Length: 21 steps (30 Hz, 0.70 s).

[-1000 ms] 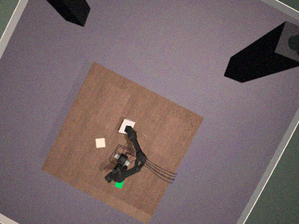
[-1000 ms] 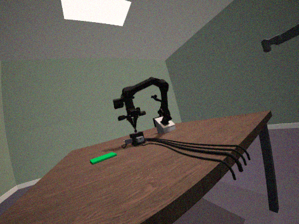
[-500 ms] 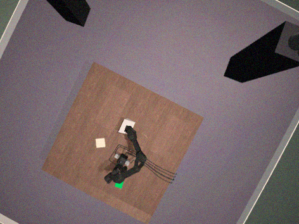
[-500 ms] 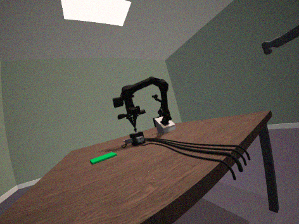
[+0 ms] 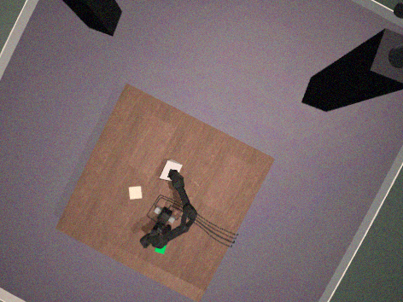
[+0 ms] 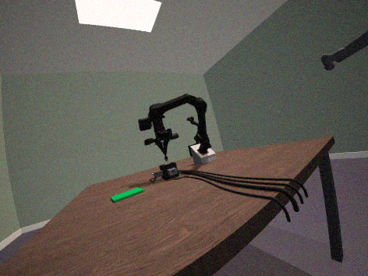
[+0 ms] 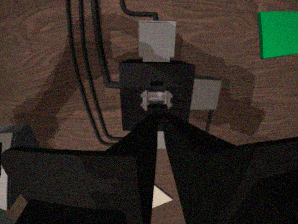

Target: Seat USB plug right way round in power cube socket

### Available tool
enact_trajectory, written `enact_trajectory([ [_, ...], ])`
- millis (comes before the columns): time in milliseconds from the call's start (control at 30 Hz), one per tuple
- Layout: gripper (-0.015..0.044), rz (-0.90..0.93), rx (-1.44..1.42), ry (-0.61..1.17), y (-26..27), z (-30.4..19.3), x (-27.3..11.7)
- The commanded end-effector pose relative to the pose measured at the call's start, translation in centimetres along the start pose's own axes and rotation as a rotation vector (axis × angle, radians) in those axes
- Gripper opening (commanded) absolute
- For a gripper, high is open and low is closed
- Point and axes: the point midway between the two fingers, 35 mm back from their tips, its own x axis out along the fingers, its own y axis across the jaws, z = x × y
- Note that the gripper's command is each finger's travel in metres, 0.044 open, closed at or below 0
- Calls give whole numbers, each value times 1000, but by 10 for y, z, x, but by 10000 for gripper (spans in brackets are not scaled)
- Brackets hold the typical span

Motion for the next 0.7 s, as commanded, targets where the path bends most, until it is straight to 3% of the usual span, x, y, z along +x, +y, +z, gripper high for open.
enact_trajectory([
  [0, 0, -5, -3, 5, -1, -1, -5],
  [333, 0, -3, 24, 2, -1, -1, -5],
  [667, 0, -1, 276, 0, 0, 0, -4],
])
